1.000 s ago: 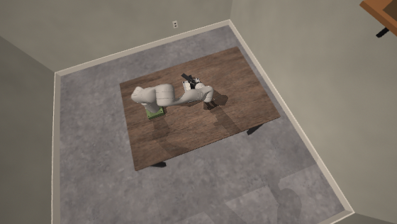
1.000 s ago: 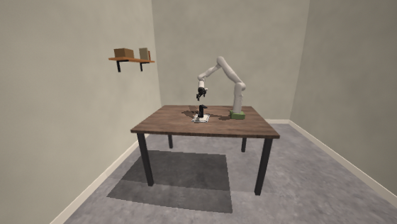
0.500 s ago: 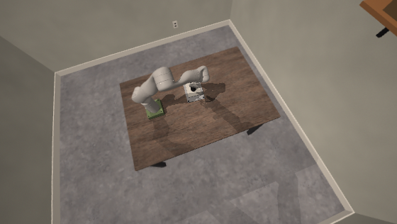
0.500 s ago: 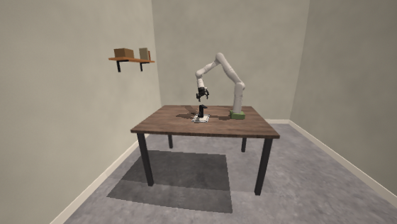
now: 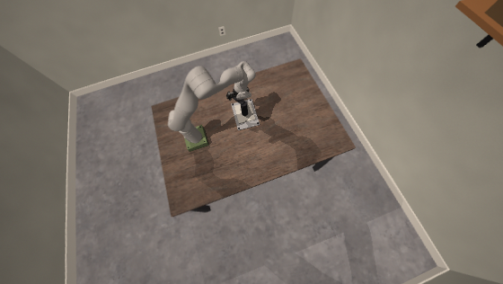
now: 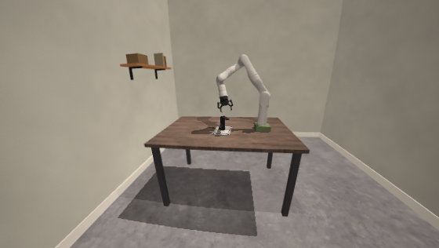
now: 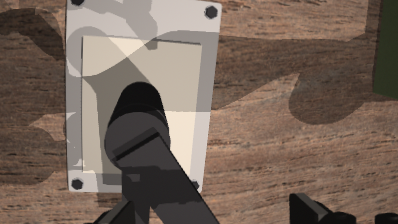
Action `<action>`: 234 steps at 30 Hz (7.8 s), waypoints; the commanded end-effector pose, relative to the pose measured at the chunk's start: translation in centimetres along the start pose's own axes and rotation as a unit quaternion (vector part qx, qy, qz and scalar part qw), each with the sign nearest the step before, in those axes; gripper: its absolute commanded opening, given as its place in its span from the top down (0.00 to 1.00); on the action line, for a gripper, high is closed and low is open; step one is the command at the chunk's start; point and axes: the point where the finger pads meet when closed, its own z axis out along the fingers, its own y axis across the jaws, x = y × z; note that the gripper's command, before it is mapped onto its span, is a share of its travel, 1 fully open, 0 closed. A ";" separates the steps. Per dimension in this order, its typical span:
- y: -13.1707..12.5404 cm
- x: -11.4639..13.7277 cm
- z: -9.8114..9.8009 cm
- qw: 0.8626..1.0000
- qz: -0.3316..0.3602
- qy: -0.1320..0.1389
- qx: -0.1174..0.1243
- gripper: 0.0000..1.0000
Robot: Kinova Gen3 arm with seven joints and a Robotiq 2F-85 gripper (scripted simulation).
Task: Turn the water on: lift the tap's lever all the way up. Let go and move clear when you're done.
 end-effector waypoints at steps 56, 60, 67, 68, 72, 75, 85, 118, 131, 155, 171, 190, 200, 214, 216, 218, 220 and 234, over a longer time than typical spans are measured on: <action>1.1 -6.7 -1.3 0.957 -0.236 0.156 0.069 0.90; 1.1 -6.7 -1.3 0.957 -0.236 0.156 0.069 0.90; 1.1 -6.7 -1.3 0.957 -0.236 0.156 0.069 0.90; 1.1 -6.7 -1.3 0.957 -0.236 0.156 0.069 0.90; 1.1 -6.7 -1.3 0.957 -0.236 0.156 0.069 0.90; 1.1 -6.7 -1.3 0.957 -0.236 0.156 0.069 0.26; 1.1 -6.7 -1.3 0.957 -0.236 0.156 0.069 0.26; 1.1 -6.7 -1.1 0.957 -0.236 0.155 0.066 0.26; 0.9 -6.4 0.0 0.957 -0.237 0.155 0.062 0.26; 0.2 -5.6 3.4 0.957 -0.237 0.155 0.062 0.26; 0.0 -5.4 4.2 0.957 -0.237 0.155 0.062 0.26; 0.0 -5.4 4.2 0.957 -0.237 0.155 0.062 0.26; 0.0 -5.4 4.2 0.957 -0.237 0.155 0.062 0.26; 0.0 -5.4 4.2 0.957 -0.237 0.155 0.062 0.26; 0.0 -5.4 4.2 0.957 -0.237 0.155 0.062 0.26; 0.0 -5.4 4.2 0.957 -0.237 0.155 0.062 0.26; 0.0 -5.4 4.2 0.957 -0.237 0.155 0.062 0.26; -0.1 -5.2 4.9 0.957 -0.237 0.155 0.062 0.26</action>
